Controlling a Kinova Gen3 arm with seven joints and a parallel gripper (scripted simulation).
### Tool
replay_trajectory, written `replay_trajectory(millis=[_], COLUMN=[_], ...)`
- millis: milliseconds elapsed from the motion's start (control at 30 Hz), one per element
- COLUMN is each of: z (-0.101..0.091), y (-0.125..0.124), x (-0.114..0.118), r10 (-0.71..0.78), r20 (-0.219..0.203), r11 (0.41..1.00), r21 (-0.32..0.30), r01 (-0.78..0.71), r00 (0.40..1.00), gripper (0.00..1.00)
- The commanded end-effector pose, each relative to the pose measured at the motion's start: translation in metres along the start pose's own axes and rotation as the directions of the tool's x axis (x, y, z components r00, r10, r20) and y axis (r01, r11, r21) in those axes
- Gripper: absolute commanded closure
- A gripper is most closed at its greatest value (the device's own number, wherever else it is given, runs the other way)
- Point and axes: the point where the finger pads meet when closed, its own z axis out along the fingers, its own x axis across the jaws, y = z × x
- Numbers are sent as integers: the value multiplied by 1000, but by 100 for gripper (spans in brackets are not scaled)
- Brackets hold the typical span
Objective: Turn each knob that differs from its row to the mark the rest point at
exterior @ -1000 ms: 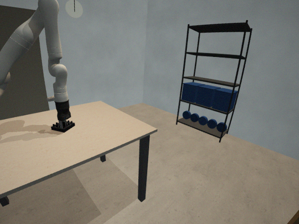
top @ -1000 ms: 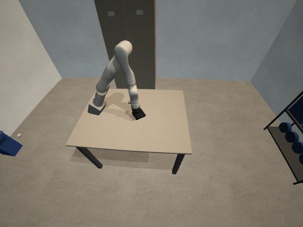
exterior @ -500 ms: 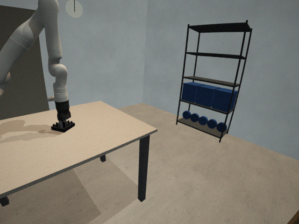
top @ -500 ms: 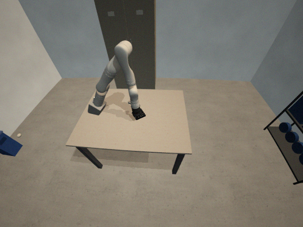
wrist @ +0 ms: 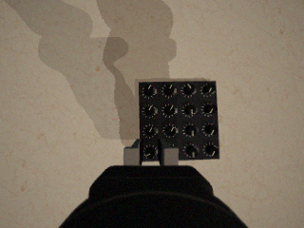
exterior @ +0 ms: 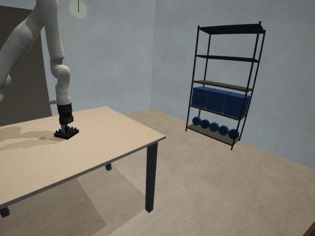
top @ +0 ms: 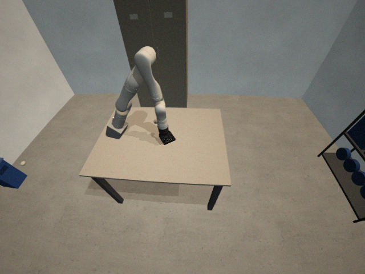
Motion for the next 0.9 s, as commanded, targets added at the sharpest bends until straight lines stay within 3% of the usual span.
replay_trajectory(millis=[0,200,867], z=[-10,-21,-25], y=[8,8,8], x=[0,0,-1], r10=[12,12,12], r20=[-8,-8,-8], r11=[1000,1000,1000], r21=[-10,-10,-10], r01=[-12,-12,-12], r00=[1000,1000,1000], gripper=[54,54,54])
